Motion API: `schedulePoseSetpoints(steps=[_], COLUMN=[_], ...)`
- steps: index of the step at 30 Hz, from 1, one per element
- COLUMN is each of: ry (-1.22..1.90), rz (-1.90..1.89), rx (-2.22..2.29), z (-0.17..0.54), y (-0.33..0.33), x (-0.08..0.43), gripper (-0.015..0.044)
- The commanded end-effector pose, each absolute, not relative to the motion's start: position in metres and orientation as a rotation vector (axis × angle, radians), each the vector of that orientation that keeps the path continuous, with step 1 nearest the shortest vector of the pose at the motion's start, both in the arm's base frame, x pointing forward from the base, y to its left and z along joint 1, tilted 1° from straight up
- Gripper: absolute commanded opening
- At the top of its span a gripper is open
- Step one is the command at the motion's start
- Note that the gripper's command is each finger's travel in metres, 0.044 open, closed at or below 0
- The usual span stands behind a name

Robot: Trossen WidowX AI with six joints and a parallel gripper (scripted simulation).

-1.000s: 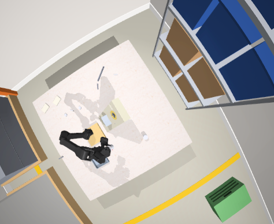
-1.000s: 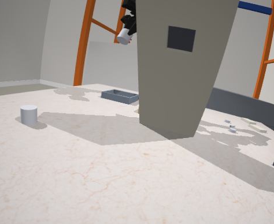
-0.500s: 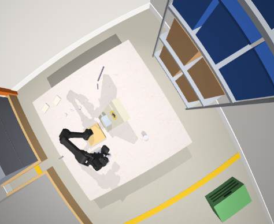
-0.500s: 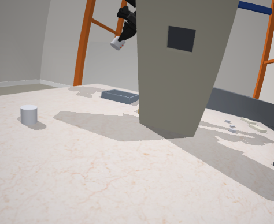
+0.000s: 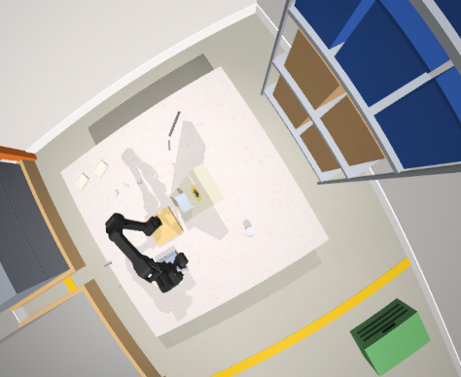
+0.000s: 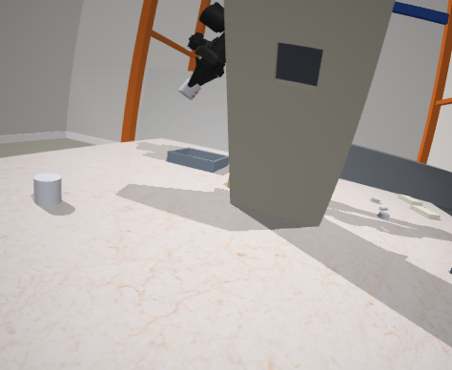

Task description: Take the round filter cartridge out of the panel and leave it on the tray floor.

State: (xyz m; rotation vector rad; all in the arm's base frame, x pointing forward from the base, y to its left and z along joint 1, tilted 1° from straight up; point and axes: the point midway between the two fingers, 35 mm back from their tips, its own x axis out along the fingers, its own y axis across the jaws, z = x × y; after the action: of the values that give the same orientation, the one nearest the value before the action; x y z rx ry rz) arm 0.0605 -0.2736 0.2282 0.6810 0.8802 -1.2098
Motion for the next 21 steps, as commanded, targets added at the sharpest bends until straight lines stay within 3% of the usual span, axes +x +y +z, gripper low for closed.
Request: schedulePoseSetpoints(steps=[1,21], ry=[0.861,0.763], rz=[-1.269,-1.569], rx=[0.709,0.88], z=[0.217,0.144], y=[-0.278,-0.273], x=[0.045,-0.049], gripper=[0.0,0.0])
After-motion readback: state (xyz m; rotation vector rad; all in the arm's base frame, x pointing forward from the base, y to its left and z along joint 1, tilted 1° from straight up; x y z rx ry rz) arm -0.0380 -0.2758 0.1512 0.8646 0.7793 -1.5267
